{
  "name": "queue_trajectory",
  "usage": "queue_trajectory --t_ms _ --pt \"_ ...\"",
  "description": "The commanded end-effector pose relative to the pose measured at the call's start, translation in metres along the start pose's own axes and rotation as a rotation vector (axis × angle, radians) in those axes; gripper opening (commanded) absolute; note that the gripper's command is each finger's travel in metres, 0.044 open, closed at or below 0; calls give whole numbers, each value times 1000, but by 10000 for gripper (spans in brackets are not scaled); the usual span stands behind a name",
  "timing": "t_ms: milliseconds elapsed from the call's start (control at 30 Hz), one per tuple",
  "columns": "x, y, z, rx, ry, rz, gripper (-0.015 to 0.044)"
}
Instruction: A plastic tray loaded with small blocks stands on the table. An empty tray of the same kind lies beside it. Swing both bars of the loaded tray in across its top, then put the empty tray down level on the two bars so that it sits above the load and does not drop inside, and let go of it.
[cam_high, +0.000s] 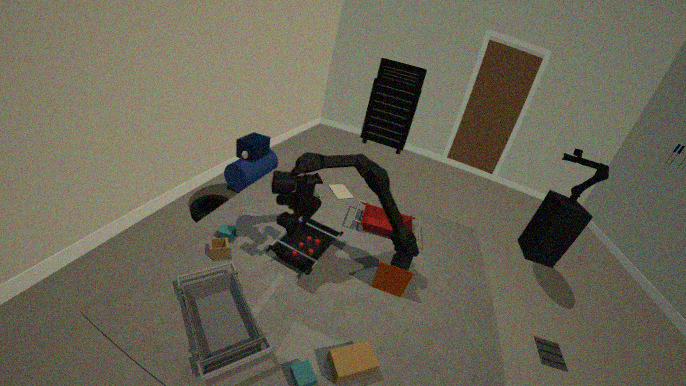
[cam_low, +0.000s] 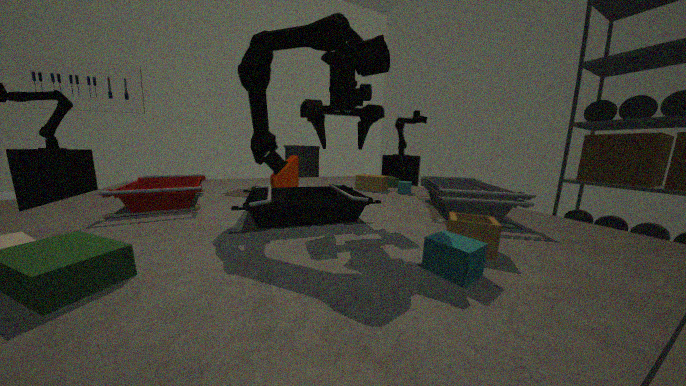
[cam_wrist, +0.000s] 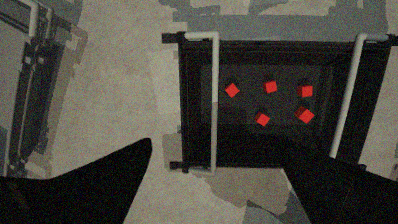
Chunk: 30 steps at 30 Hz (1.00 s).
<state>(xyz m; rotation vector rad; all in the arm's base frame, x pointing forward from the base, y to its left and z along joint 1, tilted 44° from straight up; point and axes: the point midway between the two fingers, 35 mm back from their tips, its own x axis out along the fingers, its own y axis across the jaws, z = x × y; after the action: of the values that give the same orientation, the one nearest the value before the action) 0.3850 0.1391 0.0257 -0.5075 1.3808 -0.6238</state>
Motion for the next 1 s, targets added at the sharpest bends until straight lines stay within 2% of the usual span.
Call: queue_trajectory --t_ms 0,200,467,733,967 --pt "16 -59 10 242 54 6 440" --pt "19 -155 3 690 85 39 440" --pt "26 -259 -42 1238 110 61 440" --pt "35 -339 -122 1904 95 32 440" --pt "39 -372 -205 2520 27 -31 440"
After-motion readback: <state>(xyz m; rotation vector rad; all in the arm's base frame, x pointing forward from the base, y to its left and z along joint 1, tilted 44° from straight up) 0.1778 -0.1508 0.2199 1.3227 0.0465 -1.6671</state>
